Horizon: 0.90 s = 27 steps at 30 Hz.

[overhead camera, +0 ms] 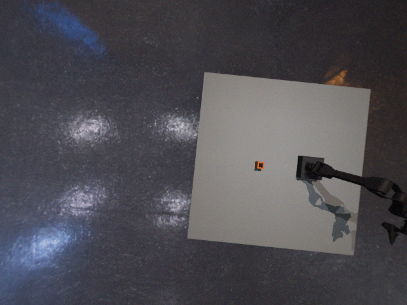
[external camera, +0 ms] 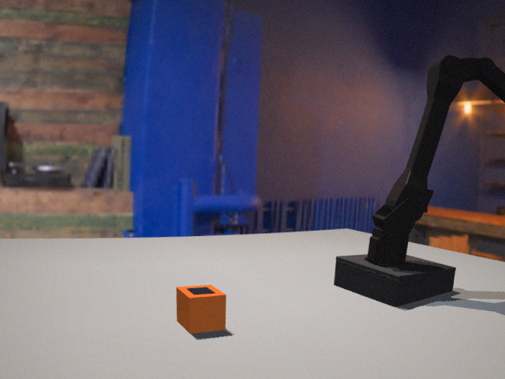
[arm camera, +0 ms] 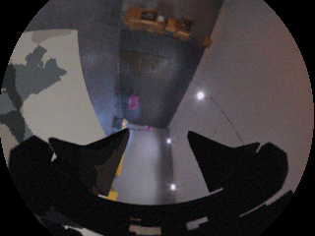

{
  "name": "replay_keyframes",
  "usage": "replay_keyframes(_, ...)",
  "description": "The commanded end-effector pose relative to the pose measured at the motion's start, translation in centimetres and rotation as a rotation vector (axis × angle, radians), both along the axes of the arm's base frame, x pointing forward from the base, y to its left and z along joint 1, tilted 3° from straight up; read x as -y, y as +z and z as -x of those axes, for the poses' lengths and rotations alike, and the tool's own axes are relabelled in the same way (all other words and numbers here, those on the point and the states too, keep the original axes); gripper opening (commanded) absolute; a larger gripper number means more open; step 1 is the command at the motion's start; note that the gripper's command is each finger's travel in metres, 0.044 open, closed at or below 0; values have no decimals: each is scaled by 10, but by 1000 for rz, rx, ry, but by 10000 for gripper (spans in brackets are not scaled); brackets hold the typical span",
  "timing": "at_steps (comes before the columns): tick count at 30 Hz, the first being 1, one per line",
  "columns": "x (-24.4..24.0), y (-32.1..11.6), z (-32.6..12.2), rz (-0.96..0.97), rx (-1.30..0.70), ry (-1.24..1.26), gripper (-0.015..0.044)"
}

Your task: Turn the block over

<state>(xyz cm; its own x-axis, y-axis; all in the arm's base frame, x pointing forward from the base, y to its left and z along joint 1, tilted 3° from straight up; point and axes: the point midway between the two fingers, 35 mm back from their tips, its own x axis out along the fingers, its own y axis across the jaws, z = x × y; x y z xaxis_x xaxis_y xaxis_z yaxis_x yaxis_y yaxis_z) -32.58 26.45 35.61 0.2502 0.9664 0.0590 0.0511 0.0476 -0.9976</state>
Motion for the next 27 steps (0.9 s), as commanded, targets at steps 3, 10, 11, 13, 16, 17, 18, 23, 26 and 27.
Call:
replay_keyframes(3, -14, 3, -4, -33, -21, 0, 440)
replay_keyframes(10, -105, -1, -55, -77, -7, -105, 440)
replay_keyframes(11, -118, -3, -65, -77, -5, -119, 440)
replay_keyframes(13, -142, -7, -86, -72, -4, -147, 440)
replay_keyframes(16, -175, -16, -123, -56, -10, -187, 440)
replay_keyframes(17, -185, -19, -136, -48, -14, -201, 440)
replay_keyframes(18, -195, -23, -150, -38, -19, -215, 440)
replay_keyframes(23, -234, -45, -224, 22, -68, -289, 440)
replay_keyframes(26, -248, -61, -272, 66, -117, -341, 440)
replay_keyframes(27, -252, -67, -289, 82, -136, -359, 440)
